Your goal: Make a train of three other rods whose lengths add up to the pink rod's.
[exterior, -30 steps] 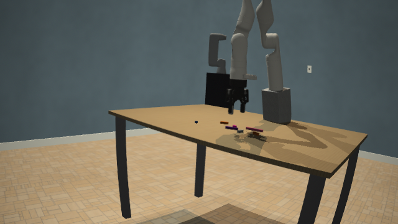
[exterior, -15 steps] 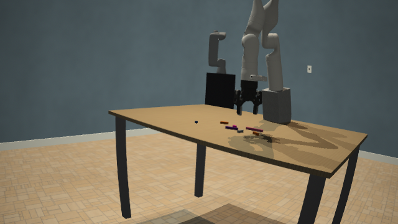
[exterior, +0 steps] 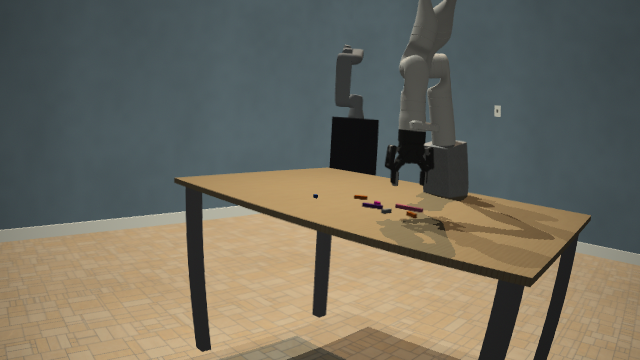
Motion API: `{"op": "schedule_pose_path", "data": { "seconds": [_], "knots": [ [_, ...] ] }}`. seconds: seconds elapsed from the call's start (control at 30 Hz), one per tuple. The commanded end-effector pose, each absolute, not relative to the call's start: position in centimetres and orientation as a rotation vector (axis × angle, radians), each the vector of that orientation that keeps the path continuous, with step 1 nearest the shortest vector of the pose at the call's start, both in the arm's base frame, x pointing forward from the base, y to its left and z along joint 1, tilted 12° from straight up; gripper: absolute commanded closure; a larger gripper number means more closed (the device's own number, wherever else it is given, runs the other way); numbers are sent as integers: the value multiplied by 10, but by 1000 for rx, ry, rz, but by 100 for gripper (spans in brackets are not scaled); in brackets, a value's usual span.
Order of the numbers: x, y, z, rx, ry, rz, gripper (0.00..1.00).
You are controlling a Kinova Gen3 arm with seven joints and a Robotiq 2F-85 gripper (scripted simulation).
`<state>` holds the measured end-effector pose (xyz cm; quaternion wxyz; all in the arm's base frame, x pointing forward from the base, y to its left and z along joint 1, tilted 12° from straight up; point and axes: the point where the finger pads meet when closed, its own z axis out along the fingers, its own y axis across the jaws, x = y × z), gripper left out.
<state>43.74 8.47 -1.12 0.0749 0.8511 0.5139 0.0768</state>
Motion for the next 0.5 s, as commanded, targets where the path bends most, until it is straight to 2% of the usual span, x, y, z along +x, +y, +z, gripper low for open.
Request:
{"op": "schedule_pose_path", "data": {
  "seconds": [0.0, 0.47],
  "knots": [
    [435, 92, -12, 2556, 1539, 231, 0],
    [433, 99, -12, 2589, 1486, 237, 0]
  ]
}}
